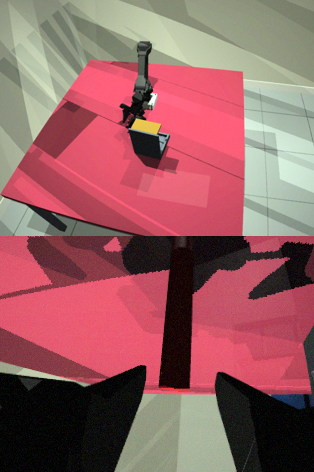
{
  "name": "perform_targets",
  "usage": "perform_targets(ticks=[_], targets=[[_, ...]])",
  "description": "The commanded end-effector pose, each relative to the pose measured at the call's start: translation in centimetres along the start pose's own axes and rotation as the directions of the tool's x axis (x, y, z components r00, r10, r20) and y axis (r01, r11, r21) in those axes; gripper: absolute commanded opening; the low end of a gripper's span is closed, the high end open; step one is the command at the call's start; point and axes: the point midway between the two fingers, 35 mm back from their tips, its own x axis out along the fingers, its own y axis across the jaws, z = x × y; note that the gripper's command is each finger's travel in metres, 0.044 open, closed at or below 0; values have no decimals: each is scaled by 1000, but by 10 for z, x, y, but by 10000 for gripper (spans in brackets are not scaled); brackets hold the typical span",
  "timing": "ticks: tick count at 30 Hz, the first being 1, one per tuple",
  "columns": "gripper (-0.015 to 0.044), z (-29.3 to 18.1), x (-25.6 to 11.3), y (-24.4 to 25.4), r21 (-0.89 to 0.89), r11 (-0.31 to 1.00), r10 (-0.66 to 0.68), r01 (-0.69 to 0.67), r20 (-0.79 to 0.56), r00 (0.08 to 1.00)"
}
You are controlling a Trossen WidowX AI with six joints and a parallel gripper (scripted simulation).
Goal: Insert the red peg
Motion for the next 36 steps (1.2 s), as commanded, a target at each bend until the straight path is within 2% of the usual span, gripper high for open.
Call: perform_targets(ticks=[1, 17, 24, 29, 36], targets=[[220, 9, 4, 3, -4, 1000, 9, -9, 10, 1000], [220, 19, 10, 5, -4, 1000, 10, -9, 11, 1000], [36, 17, 9, 4, -3, 1000, 3, -3, 5, 1000], [3, 17, 9, 4, -3, 1000, 3, -3, 5, 1000], [0, 15, 7, 3, -3, 1000, 3, -3, 6, 1000]])
